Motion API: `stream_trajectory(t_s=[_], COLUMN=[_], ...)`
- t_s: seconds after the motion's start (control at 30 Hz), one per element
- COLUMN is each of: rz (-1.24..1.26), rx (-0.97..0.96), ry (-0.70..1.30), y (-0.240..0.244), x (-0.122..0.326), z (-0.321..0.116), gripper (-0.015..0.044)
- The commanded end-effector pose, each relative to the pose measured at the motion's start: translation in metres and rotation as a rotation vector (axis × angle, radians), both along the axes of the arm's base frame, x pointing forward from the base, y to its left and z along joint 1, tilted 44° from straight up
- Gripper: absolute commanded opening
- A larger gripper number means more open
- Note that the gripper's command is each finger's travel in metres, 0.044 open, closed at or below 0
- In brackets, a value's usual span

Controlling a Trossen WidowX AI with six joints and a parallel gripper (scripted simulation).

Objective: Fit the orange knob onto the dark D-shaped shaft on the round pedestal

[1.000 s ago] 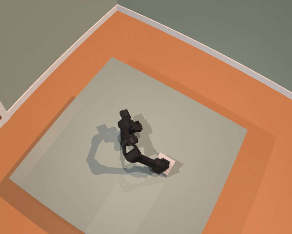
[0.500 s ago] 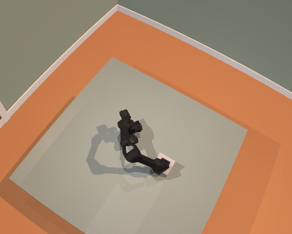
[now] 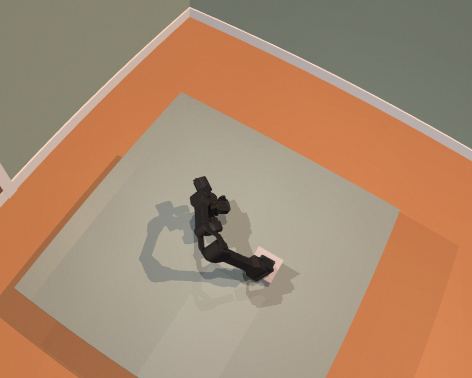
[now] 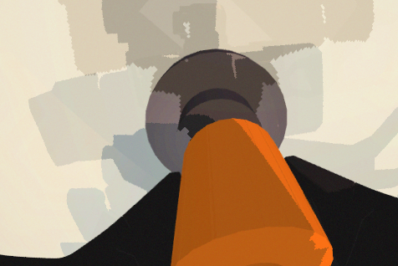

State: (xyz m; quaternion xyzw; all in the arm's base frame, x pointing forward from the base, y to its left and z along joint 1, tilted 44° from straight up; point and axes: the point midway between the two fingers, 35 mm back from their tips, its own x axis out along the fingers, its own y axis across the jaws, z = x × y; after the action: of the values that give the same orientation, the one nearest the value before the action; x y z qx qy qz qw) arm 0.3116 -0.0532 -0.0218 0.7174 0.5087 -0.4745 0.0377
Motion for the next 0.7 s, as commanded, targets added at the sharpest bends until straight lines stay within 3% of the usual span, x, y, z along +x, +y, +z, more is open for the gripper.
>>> stream_trajectory(t_s=[0.0, 0.67], rz=[-0.010, -0.010], rx=[-0.003, -0.003], ry=[0.004, 0.004], y=[-0.0016, 0.0025], x=[0.0022, 0.0015], z=[-0.0004, -0.0053], gripper=[0.0000, 0.0000])
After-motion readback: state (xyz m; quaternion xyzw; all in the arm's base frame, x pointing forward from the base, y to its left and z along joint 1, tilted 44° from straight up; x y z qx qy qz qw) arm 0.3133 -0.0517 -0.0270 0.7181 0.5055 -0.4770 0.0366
